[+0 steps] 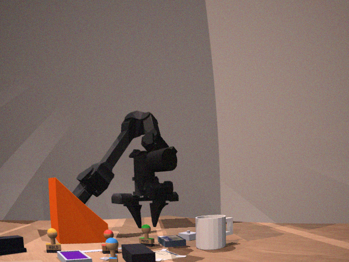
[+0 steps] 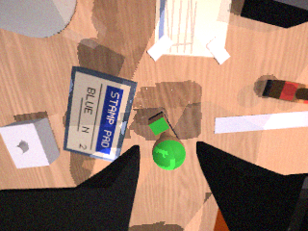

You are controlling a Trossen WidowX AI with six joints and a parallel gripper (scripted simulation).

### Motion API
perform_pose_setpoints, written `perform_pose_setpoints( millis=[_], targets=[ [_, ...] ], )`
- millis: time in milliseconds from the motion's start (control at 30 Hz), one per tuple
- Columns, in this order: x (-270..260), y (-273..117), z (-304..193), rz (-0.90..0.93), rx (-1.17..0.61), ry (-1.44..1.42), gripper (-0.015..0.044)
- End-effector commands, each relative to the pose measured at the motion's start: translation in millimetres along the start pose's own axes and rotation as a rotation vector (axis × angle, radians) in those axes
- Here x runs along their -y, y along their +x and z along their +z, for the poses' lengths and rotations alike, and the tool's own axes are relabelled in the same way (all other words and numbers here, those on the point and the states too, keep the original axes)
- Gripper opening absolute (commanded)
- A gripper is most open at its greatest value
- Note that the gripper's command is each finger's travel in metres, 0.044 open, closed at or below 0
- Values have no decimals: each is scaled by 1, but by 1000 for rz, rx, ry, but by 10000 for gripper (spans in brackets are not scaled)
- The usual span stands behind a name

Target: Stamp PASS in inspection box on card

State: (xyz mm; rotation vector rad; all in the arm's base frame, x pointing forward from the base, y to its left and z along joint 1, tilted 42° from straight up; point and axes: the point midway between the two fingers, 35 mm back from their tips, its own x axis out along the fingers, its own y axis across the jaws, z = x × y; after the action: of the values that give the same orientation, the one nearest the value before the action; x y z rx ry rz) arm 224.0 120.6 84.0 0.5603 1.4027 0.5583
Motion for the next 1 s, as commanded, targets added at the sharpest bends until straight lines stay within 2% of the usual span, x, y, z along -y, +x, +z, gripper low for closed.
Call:
perform_pose_setpoints(
  millis=[0, 533, 867, 900, 967],
  targets=[
    [3, 9, -2, -6, -12, 11, 217],
    [1, 35, -6, 1, -12, 12, 217],
    [1, 35, -7, 1, -12, 12, 217],
    [-1, 34, -6, 7, -8, 5, 191],
    [-1, 34, -6, 7, -8, 5, 177]
  ],
)
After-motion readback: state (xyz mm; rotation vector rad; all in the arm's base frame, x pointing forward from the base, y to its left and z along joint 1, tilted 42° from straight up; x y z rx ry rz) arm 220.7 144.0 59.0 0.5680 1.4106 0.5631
